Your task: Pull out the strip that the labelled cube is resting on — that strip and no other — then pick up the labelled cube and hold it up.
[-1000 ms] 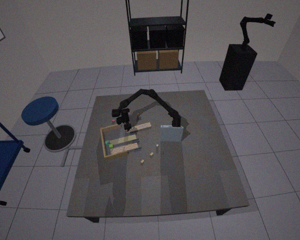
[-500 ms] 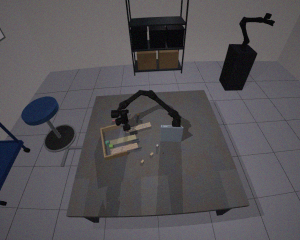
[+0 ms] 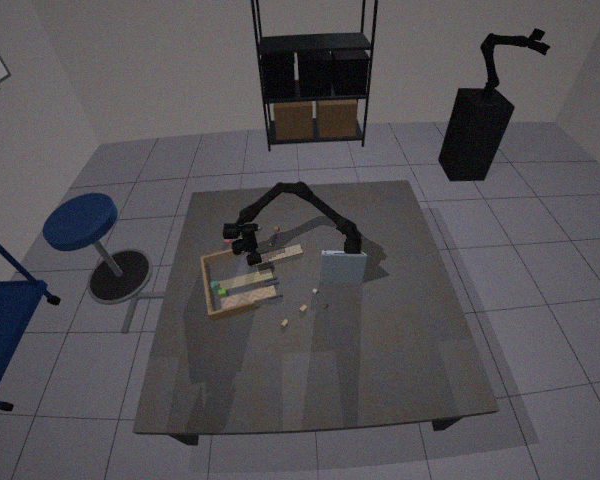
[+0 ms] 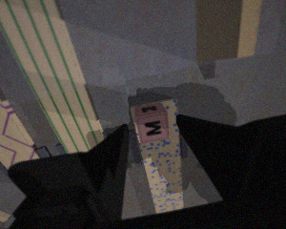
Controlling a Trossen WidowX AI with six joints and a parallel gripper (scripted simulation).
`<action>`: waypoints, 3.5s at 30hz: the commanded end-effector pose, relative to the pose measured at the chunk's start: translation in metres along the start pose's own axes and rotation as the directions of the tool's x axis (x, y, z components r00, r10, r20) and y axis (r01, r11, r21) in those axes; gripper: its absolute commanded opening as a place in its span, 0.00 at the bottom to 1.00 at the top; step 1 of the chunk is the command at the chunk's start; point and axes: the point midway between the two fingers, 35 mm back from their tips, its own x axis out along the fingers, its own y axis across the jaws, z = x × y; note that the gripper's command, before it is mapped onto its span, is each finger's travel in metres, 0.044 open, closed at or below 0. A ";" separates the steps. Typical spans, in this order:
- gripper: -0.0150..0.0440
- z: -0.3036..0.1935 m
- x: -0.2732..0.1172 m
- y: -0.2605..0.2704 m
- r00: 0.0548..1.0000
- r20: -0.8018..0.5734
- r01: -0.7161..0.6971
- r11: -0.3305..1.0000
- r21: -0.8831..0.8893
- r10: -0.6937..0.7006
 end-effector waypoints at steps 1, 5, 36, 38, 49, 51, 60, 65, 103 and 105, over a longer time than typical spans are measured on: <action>0.68 -0.001 0.007 0.000 1.000 -0.002 0.003 1.000 -0.005 -0.003; 0.68 -0.001 0.014 0.000 1.000 -0.002 0.004 1.000 -0.005 -0.004; 0.25 -0.037 -0.017 0.018 1.000 -0.003 0.000 1.000 -0.005 0.000; 0.25 -0.044 -0.021 0.021 1.000 -0.003 0.000 1.000 -0.006 0.000; 0.25 -0.066 -0.029 0.032 1.000 -0.004 -0.003 1.000 -0.002 0.003; 0.25 -0.072 -0.029 0.035 1.000 -0.004 -0.005 1.000 0.000 0.005; 0.25 -0.100 -0.029 0.049 1.000 -0.005 -0.005 1.000 -0.002 0.005; 0.25 -0.117 -0.029 0.056 1.000 -0.006 -0.003 1.000 -0.006 0.003; 0.25 -0.136 -0.064 0.064 1.000 -0.006 -0.002 1.000 -0.011 0.002; 0.25 -0.136 -0.064 0.064 1.000 -0.006 -0.002 1.000 -0.011 0.002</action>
